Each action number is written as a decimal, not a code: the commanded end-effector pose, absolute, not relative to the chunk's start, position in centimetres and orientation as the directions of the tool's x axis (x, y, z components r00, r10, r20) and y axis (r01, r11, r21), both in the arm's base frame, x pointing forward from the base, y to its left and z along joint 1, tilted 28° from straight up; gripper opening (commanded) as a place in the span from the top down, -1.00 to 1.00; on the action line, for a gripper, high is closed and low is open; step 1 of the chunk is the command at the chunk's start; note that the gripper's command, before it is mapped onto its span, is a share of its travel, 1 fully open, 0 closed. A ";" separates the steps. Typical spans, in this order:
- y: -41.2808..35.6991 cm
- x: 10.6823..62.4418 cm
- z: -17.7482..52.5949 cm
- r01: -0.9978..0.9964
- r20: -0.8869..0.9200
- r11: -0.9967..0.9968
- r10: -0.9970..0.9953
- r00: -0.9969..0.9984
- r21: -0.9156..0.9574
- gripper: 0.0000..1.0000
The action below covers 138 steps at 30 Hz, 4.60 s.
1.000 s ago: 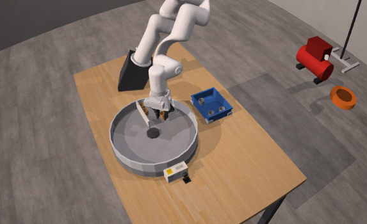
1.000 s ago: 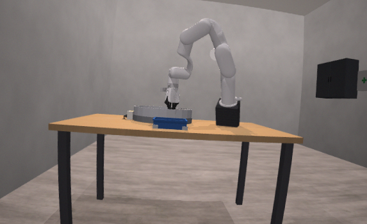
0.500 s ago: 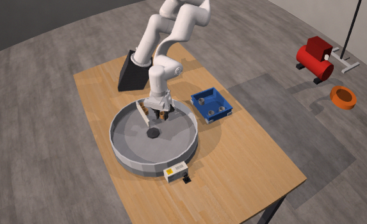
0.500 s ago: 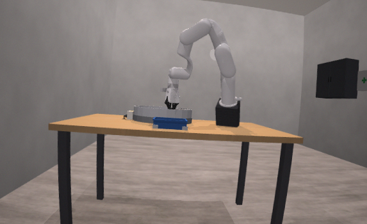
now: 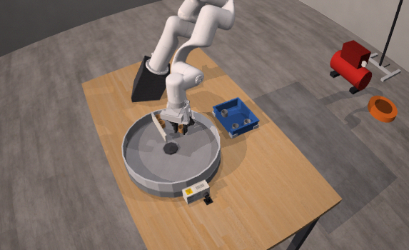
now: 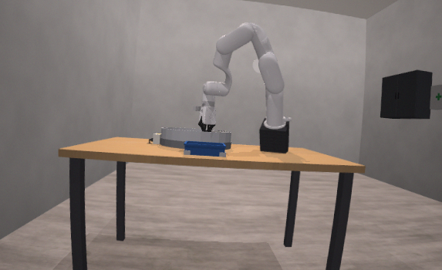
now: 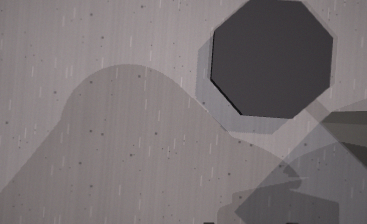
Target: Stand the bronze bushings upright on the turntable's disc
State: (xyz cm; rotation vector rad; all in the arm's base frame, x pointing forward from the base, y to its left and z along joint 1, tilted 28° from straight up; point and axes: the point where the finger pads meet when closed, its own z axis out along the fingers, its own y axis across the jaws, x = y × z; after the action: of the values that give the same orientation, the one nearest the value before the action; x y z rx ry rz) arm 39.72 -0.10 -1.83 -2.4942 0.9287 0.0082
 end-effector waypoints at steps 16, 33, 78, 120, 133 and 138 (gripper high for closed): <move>0.0 39.9 -2.2 -0.618 -0.164 -0.657 -0.616 0.770 -0.432 1.00; 0.0 39.9 -2.2 -0.618 -0.164 -0.657 -0.616 0.770 -0.432 0.16; -1.4 39.4 0.7 -0.618 -0.164 -0.657 -0.616 0.770 -0.432 0.16; -6.2 37.6 10.7 -0.618 -0.164 -0.657 -0.616 0.770 -0.432 -1.00; -6.2 37.6 10.7 -0.618 -0.164 -0.657 -0.616 0.770 -0.432 -1.00; -6.2 37.6 10.7 -0.618 -0.164 -0.657 -0.616 0.770 -0.432 -1.00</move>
State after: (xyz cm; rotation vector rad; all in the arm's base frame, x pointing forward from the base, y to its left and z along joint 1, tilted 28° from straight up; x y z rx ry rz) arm 37.50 -6.18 10.60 -2.4938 0.9288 0.0090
